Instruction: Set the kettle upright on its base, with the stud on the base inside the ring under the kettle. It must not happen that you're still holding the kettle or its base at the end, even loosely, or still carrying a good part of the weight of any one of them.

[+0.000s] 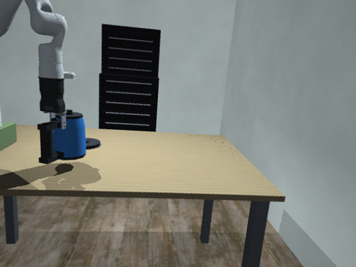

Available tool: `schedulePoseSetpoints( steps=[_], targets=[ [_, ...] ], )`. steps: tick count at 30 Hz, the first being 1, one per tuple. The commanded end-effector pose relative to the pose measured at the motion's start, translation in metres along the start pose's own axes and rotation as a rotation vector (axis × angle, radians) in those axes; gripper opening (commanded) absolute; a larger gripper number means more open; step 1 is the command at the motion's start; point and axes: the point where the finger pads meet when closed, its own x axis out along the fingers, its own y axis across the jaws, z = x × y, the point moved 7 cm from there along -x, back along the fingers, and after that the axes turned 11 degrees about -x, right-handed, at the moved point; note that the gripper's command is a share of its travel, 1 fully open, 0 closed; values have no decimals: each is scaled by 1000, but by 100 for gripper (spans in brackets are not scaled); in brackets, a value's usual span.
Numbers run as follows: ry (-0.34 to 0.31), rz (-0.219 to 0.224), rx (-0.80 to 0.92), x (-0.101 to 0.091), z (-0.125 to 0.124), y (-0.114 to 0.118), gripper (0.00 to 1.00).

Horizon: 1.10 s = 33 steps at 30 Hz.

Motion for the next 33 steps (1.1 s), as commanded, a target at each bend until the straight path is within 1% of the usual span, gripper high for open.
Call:
schedulePoseSetpoints(
  steps=[1, 13, 14, 16, 33],
  targets=[
    [-4, 4, -1, -4, 1, 1, 0],
    [-2, 0, -1, -5, 1, 1, 0],
    [-6, 6, -1, -6, 2, 2, 0],
    [-1, -1, -1, -7, 2, 1, 0],
    [-5, 5, -1, -8, 3, 3, 0]
  ],
)
